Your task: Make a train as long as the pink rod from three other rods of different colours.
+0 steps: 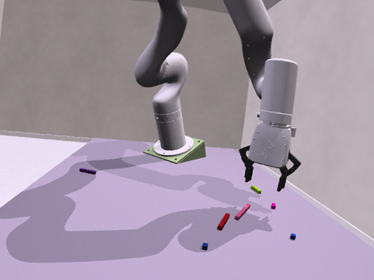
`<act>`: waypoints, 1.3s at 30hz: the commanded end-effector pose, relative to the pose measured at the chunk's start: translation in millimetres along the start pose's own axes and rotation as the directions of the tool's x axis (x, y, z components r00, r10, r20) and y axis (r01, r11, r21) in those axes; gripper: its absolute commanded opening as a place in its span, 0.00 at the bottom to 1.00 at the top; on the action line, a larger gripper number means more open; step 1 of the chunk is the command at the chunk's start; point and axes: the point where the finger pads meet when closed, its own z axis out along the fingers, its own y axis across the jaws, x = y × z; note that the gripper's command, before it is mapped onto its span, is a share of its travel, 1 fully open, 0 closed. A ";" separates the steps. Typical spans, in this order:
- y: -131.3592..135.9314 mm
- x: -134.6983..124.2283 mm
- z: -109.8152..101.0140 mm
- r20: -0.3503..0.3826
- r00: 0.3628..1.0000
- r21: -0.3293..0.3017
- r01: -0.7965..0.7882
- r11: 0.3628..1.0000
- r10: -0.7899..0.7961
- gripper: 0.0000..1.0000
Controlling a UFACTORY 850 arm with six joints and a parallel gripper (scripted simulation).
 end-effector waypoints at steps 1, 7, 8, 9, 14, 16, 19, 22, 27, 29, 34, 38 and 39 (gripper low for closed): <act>0.8 -0.3 -0.7 0.000 1.000 -0.002 0.000 1.000 0.000 1.00; 0.8 -0.3 -0.7 0.000 1.000 -0.002 0.000 1.000 0.000 1.00; 0.8 -0.3 -0.7 0.000 1.000 -0.002 0.000 1.000 0.000 1.00; 0.8 -0.3 -0.7 0.000 1.000 -0.002 0.000 1.000 0.000 1.00; 0.8 -0.3 -0.7 0.000 1.000 -0.002 0.000 1.000 0.000 1.00; 0.8 -0.3 -0.7 0.000 1.000 -0.002 0.000 1.000 0.000 1.00; -1.5 -3.4 -0.4 0.002 1.000 -0.002 0.010 1.000 -0.010 1.00; -15.4 -20.8 1.2 0.008 0.997 -0.004 0.074 0.997 -0.074 1.00; -46.4 -53.9 4.0 0.022 0.978 -0.005 0.205 0.979 -0.205 1.00; -61.7 -67.6 5.2 0.027 0.964 -0.004 0.266 0.964 -0.266 1.00; -98.5 -95.1 7.2 0.036 0.915 0.001 0.401 0.916 -0.401 1.00; -130.4 -113.6 8.4 0.041 0.860 0.008 0.509 0.861 -0.508 1.00; -138.6 -117.6 8.6 0.042 0.844 0.009 0.535 0.845 -0.535 1.00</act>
